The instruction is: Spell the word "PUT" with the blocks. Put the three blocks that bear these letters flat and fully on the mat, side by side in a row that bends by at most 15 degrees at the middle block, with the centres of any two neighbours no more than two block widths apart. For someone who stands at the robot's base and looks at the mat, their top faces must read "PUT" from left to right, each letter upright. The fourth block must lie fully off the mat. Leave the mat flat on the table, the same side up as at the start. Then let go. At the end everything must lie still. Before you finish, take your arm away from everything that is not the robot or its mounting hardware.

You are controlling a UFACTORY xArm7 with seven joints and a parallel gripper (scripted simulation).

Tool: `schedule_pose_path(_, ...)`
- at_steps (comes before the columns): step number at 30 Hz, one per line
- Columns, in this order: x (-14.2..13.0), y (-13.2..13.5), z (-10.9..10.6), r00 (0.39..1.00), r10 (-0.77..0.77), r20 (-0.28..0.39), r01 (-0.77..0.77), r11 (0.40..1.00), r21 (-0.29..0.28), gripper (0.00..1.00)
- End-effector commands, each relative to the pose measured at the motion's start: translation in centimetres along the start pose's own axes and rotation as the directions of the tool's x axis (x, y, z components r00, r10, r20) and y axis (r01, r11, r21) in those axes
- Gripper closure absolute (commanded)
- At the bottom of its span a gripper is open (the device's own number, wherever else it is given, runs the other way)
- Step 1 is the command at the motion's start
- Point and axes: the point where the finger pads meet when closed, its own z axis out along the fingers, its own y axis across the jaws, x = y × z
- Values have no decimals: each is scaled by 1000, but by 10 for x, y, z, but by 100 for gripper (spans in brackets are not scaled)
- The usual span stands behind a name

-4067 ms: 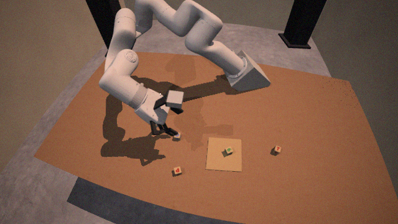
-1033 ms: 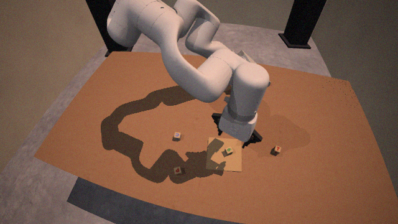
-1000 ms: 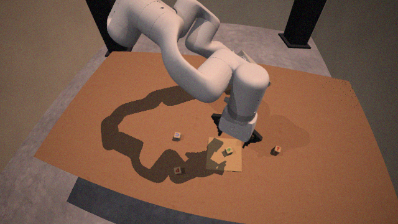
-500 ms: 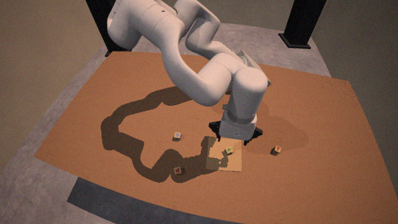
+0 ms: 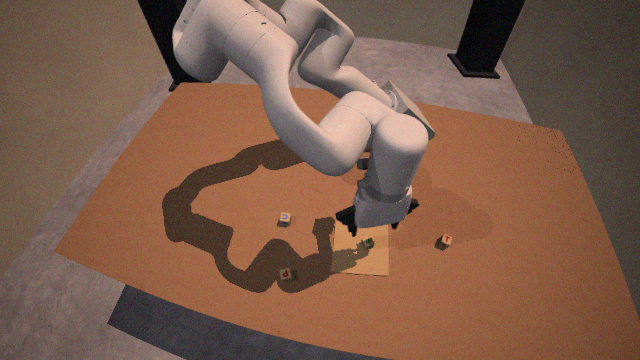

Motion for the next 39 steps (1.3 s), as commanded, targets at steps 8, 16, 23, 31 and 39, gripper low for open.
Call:
schedule_pose_path(8, -1, 1, 5, 978, -209, 1, 209, 978, -7, 0)
schedule_pose_path(16, -1, 1, 5, 977, -212, 1, 212, 977, -7, 37)
schedule_pose_path(23, -1, 1, 5, 977, -212, 1, 212, 977, -7, 37)
schedule_pose_path(31, -1, 1, 5, 977, -212, 1, 212, 977, -7, 37)
schedule_pose_path(39, -1, 1, 5, 977, -212, 1, 212, 977, -7, 37)
